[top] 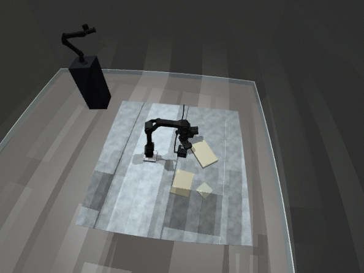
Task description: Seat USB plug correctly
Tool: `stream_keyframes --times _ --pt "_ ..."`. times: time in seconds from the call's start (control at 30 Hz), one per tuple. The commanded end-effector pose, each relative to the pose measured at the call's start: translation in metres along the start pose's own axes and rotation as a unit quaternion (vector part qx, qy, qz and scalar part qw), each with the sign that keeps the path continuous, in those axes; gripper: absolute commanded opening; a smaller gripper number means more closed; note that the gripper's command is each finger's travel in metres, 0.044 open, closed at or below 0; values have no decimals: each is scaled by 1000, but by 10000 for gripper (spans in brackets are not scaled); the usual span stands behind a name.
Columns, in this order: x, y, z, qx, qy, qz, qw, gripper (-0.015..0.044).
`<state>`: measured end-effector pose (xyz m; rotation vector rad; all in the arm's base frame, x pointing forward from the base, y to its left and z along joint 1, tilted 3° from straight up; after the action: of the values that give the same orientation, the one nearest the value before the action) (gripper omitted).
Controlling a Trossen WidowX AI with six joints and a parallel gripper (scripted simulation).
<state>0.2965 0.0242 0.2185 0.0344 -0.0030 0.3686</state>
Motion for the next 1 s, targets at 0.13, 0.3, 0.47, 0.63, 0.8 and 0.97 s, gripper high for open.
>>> stream_keyframes --times 0.13,0.3,0.47,0.63,0.8,0.97 --pt "0 0 0 0 0 -100 995 0" --pt "0 0 0 0 -1 -165 986 0" --pt "0 0 0 0 -1 -229 973 0" --pt "0 0 0 0 -1 -292 956 0" --pt "0 0 0 0 -1 -354 935 0" --pt "0 0 0 0 -1 -415 910 0"
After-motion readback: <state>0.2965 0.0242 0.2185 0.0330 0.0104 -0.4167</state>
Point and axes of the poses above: the point midway between the two fingers, 35 mm back from their tips, its own z axis back along the fingers, its own y axis across the jaws, x = y × z, the point moved 7 cm from there along z, back along the fingers, and after that the axes turned 4 degrees about -z, right-handed, at the moved point
